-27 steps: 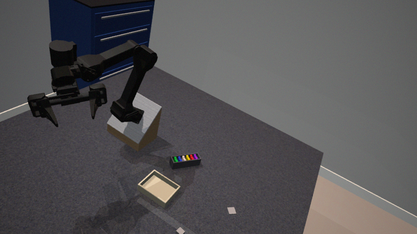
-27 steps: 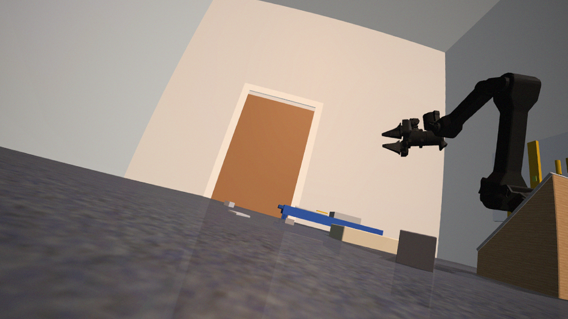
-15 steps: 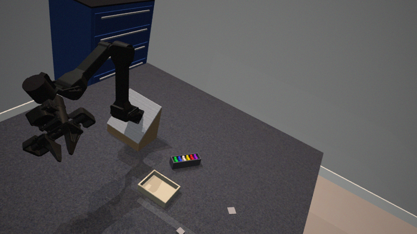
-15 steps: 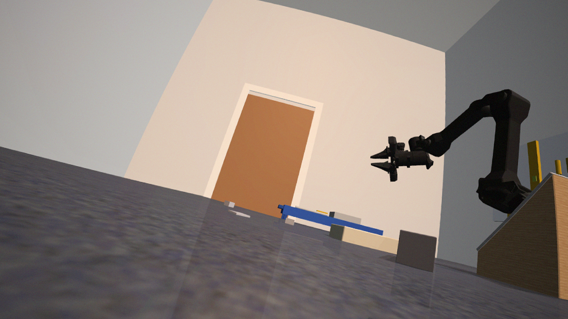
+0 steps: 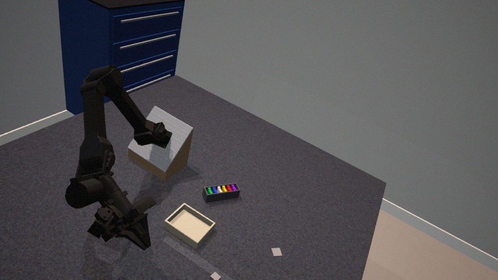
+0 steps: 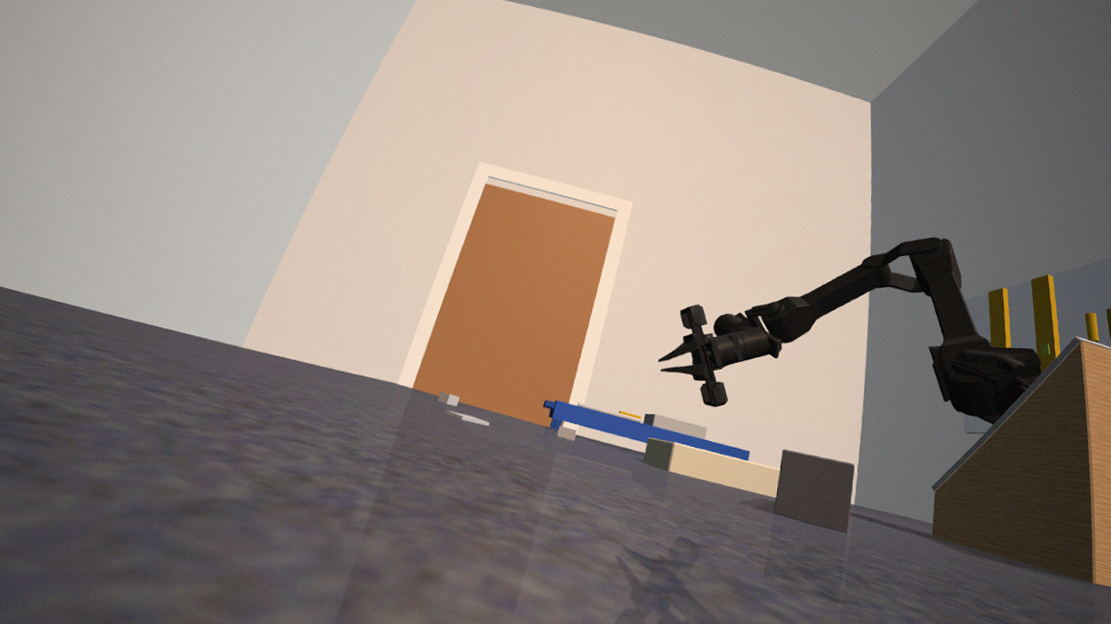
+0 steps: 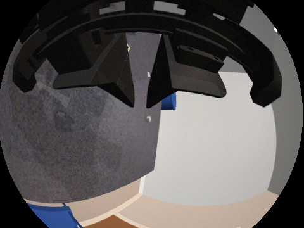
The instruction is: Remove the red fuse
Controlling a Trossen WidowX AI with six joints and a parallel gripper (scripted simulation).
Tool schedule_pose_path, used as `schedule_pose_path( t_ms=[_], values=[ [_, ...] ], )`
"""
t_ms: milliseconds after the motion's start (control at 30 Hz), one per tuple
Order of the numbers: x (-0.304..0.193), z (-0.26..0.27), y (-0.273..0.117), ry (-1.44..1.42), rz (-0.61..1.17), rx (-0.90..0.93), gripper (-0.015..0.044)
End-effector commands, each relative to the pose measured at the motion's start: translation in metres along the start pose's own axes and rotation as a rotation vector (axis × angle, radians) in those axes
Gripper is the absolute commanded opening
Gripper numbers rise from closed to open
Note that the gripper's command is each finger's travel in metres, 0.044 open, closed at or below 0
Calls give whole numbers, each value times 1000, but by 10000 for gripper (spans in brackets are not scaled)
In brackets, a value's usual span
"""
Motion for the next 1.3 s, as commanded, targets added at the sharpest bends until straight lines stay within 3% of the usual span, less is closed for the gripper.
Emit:
schedule_pose_path(
  t_ms=[0,267,600,767,933,1267],
  values=[
    [-38,8,44,93,179,-62,70],
    [-138,39,107,69,498,-226,70],
    [-284,79,123,-155,794,-592,70],
    [-358,95,104,-422,817,-765,70],
    [-421,103,71,-738,730,-861,70],
    [-430,101,65,-779,712,-866,70]
  ],
)
Point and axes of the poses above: the point midway between the two fingers, 35 mm back from their tips, its own y axis out along the fingers, its own z axis across the jaws, x = y × z, the point moved 8 cm from there along -y, back along the fingers, and after that the axes turned 5 degrees about -y, right-handed, at the moved point
